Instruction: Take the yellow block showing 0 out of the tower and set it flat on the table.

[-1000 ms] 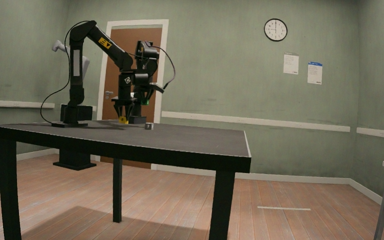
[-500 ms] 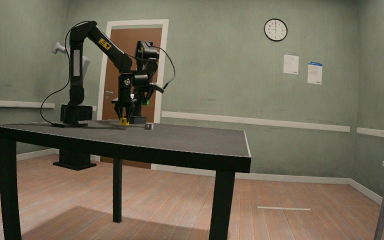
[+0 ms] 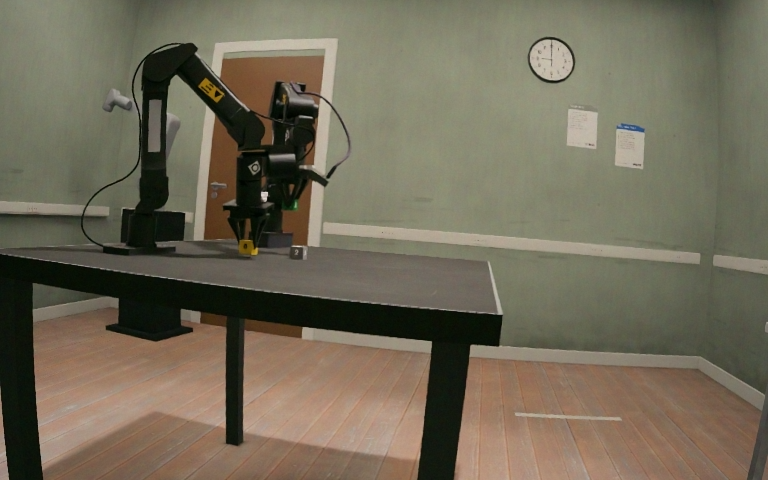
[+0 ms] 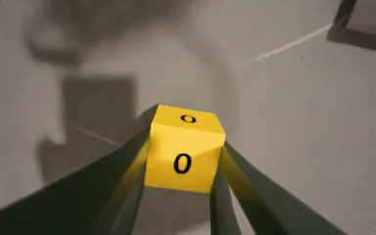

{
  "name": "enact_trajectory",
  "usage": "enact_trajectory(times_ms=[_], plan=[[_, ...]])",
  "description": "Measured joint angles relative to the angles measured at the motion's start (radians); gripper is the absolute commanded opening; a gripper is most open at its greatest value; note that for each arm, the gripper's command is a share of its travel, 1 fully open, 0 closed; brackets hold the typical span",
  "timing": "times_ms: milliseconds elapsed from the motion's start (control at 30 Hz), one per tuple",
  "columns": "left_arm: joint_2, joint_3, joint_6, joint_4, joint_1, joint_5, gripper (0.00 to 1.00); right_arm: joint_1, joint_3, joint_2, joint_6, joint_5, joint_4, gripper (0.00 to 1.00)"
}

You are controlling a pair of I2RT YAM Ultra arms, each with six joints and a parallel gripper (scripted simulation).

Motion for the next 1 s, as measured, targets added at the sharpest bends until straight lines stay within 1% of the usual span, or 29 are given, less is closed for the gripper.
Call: enact_trajectory(times_ms=[733, 767, 800, 833, 867, 1000], plan=[[0.0, 0.0, 0.0, 0.0, 0.0, 0.0, 0.27, 0.0, -0.016, 0.013, 0.0, 0.0, 0.026, 0.27], [0.0, 0.0, 0.0, 0.0, 0.0, 0.0, 0.27, 0.0, -0.016, 0.013, 0.0, 0.0, 0.026, 0.38], [0.0, 0.0, 0.0, 0.0, 0.0, 0.0, 0.27, 0.0, -0.016, 0.013, 0.0, 0.0, 0.026, 0.43], [0.0, 0.0, 0.0, 0.0, 0.0, 0.0, 0.27, 0.0, -0.016, 0.013, 0.0, 0.0, 0.026, 0.54], [0.0, 0.0, 0.0, 0.0, 0.0, 0.0, 0.27, 0.0, -0.016, 0.013, 0.0, 0.0, 0.026, 0.56], [0.0, 0.0, 0.0, 0.0, 0.0, 0.0, 0.27, 0.0, -0.016, 0.013, 0.004, 0.0, 0.023, 0.56]])
